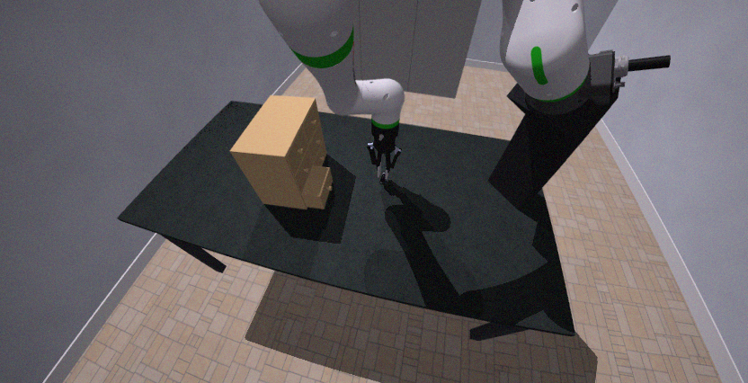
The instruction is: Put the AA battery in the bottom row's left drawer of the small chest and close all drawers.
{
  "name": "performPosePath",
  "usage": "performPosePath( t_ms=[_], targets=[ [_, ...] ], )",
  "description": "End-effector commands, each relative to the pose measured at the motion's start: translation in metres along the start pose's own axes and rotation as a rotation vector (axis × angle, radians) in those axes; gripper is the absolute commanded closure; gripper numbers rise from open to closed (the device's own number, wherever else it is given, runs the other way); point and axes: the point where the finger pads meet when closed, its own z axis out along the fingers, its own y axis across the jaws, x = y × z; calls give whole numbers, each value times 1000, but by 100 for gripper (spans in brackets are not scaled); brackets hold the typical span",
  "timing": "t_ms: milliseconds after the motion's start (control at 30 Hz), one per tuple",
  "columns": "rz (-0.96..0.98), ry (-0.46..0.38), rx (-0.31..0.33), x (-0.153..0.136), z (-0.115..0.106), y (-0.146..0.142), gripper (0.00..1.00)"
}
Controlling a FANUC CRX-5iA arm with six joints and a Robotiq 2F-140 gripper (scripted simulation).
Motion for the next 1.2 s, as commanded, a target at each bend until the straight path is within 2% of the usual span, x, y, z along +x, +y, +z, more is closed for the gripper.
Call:
performPosePath(
  t_ms=[0,200,533,1167],
  targets=[
    [0,0,0,0,0,0,83],
    [0,0,0,0,3,0,83],
    [0,0,0,0,20,0,83],
    [0,0,0,0,21,0,83]
  ],
)
